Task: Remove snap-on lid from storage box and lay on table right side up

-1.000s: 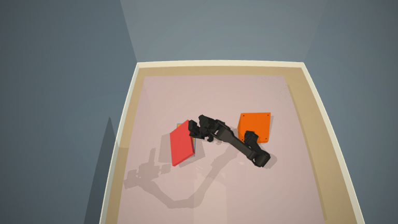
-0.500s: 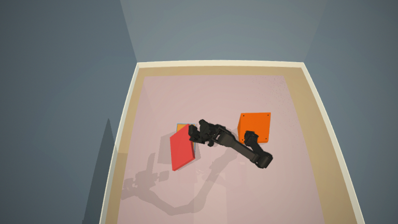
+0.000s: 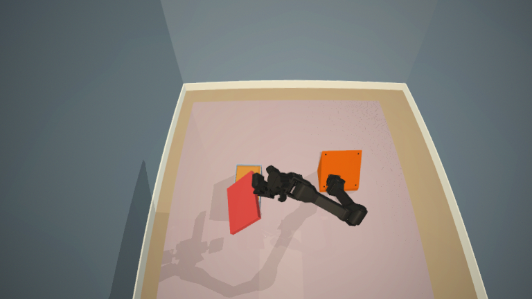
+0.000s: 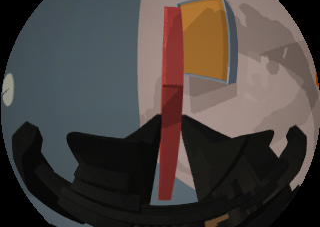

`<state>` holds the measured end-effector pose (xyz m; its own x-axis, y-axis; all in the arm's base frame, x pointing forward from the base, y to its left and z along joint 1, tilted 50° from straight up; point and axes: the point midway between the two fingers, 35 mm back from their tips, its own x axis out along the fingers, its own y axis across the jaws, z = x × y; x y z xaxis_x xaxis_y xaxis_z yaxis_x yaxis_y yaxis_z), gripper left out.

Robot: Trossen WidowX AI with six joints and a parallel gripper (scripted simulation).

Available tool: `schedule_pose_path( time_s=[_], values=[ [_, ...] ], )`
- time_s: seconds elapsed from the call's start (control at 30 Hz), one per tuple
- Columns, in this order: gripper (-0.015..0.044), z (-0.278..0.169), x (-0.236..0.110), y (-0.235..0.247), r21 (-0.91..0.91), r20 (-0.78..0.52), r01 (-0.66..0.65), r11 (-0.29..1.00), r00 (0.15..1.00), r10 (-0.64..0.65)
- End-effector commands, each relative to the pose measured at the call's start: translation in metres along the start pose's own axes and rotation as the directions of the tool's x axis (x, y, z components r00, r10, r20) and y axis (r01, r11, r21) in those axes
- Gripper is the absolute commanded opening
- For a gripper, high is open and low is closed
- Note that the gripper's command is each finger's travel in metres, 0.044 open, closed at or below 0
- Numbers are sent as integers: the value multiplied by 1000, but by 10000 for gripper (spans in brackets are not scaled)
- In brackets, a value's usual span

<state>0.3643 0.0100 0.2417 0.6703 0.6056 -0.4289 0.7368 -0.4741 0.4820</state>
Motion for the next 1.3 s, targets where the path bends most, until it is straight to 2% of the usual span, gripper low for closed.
schedule_pose_path(
  time_s=[0.0, 1.27],
  values=[
    [0, -10, -3, 3, -4, 2, -12, 1000, 1000, 12],
    [0, -86, -7, -1, -3, 1, -12, 1000, 1000, 12]
  ],
)
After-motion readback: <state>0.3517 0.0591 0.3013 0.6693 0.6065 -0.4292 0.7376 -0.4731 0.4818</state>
